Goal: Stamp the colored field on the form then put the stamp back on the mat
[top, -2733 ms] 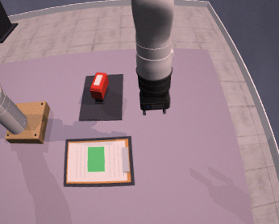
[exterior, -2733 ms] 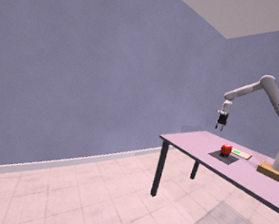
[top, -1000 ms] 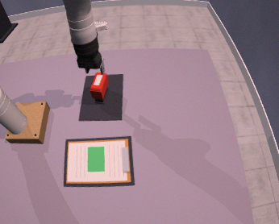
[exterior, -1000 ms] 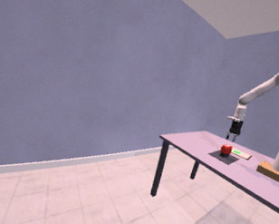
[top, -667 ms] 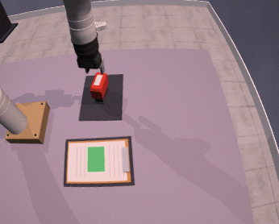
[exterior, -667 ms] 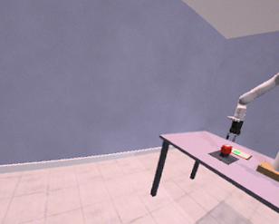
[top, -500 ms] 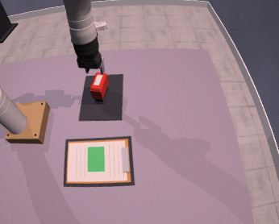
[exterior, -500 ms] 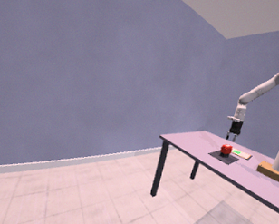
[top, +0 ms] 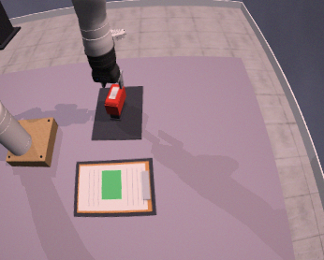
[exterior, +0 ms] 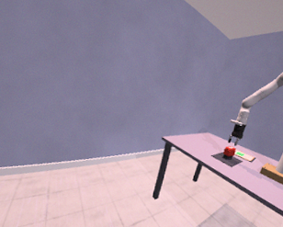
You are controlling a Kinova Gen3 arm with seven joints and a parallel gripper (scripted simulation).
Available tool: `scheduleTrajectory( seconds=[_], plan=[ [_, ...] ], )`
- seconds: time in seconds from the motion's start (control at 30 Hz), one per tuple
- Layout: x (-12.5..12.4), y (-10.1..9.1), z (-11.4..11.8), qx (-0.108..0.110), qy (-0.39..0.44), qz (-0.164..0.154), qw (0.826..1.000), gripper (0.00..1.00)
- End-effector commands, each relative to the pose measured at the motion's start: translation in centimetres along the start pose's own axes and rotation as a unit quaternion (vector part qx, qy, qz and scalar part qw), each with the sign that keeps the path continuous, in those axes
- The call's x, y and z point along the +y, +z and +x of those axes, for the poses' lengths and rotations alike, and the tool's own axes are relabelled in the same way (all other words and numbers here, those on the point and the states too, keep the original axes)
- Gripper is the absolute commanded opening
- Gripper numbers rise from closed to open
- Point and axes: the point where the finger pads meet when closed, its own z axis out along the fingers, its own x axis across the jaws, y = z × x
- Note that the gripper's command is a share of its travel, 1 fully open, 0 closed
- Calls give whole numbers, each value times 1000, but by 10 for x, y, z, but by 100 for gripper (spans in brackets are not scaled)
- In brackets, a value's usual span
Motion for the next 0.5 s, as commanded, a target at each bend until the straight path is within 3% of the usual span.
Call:
scheduleTrajectory(
  seconds=[0.0, 0.47],
  plan=[
    [0, 9, -2, -3, 2, -1, 1000, 100],
    [1, 11, -4, -7, 2, -2, 1000, 100]
  ],
)
